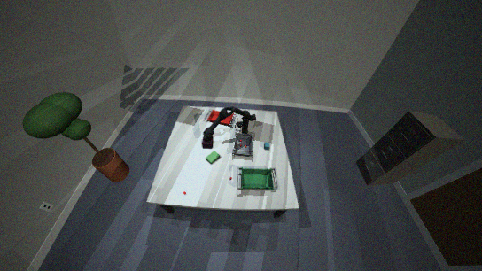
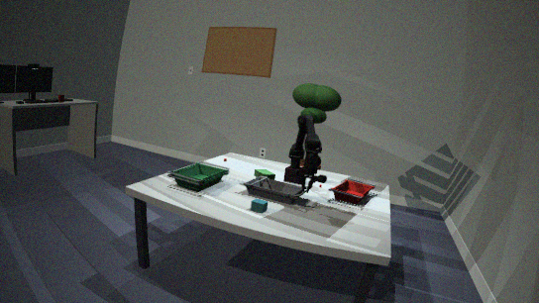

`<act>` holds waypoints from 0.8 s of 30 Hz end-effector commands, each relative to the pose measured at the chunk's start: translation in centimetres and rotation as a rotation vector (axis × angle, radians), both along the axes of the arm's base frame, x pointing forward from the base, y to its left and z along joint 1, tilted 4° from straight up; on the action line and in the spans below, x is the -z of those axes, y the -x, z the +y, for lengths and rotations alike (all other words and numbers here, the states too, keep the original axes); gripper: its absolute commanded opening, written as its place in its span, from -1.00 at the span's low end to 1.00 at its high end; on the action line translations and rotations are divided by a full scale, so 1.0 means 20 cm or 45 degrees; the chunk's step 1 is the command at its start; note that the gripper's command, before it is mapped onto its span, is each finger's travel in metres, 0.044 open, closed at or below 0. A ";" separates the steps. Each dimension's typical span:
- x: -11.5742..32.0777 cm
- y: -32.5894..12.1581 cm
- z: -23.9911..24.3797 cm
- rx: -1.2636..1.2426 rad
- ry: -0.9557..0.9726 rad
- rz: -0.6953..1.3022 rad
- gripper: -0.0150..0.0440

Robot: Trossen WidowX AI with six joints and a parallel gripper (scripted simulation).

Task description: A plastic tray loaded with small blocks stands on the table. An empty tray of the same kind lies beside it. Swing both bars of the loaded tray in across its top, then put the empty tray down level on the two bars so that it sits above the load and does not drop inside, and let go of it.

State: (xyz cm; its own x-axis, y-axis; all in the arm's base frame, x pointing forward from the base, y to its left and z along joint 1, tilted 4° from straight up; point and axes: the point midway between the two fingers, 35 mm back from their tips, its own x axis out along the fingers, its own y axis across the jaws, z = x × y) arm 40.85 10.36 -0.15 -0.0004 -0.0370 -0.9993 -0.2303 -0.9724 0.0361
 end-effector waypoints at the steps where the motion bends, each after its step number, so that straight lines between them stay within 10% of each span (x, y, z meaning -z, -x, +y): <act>1: -0.04 0.01 -0.07 0.006 0.014 0.007 -0.21; 24: 0.03 0.08 -0.34 0.007 0.020 0.008 -0.21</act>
